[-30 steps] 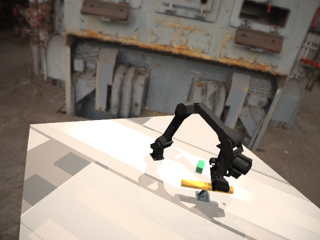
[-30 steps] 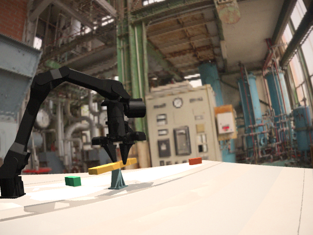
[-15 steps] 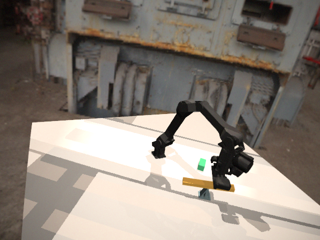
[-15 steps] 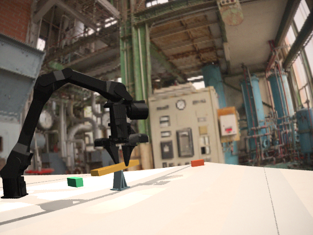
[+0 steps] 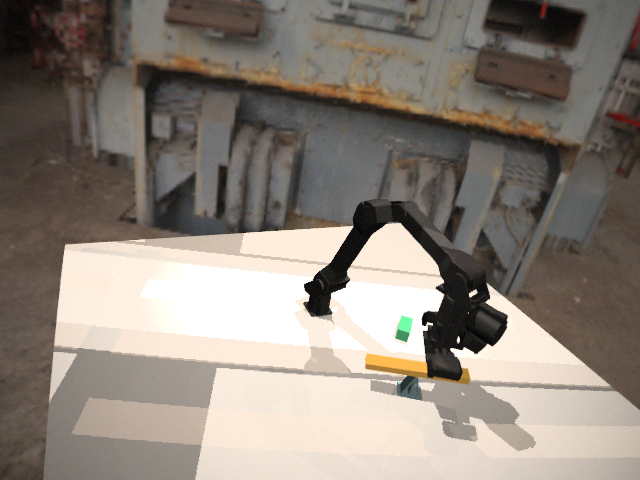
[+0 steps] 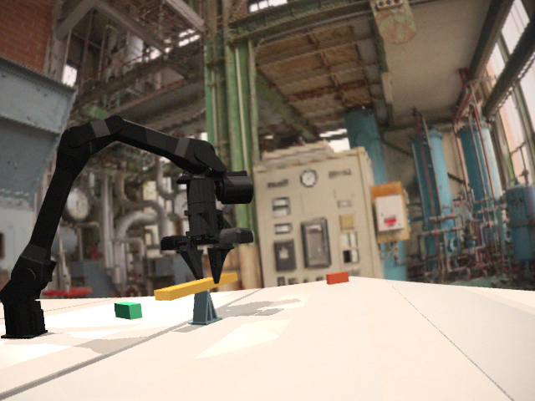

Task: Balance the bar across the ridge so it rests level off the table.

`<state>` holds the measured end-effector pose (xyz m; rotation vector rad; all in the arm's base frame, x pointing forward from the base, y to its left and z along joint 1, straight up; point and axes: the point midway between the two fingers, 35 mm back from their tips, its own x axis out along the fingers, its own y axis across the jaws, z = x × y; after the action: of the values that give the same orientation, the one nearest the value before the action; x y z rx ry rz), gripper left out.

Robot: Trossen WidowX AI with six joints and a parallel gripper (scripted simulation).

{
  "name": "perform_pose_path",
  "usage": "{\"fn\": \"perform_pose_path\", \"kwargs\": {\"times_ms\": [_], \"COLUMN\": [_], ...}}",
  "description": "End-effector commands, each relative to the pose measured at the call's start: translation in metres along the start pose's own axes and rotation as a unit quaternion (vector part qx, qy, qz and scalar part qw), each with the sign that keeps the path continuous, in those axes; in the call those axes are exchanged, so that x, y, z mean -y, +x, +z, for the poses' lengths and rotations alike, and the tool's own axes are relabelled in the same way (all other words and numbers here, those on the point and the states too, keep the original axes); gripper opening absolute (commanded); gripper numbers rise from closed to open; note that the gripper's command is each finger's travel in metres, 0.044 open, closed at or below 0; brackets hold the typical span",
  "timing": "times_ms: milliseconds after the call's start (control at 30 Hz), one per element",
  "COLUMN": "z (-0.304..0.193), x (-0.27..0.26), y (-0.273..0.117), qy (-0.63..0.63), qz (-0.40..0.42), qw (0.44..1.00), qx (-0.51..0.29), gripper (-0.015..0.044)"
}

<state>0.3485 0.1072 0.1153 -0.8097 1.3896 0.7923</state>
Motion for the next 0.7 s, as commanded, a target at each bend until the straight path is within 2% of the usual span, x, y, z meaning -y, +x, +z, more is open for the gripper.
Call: {"fn": "perform_pose_path", "kwargs": {"times_ms": [0,667], "z": [0.0007,0.0008], "x": [-0.0003,-0.0005], "y": [0.0004,0.0021], "qy": [0.001,0.001], "qz": [0.001,0.001], "qw": [1.000,1.000], "qx": [0.002,0.002], "gripper": [0.0000,0.0000]}}
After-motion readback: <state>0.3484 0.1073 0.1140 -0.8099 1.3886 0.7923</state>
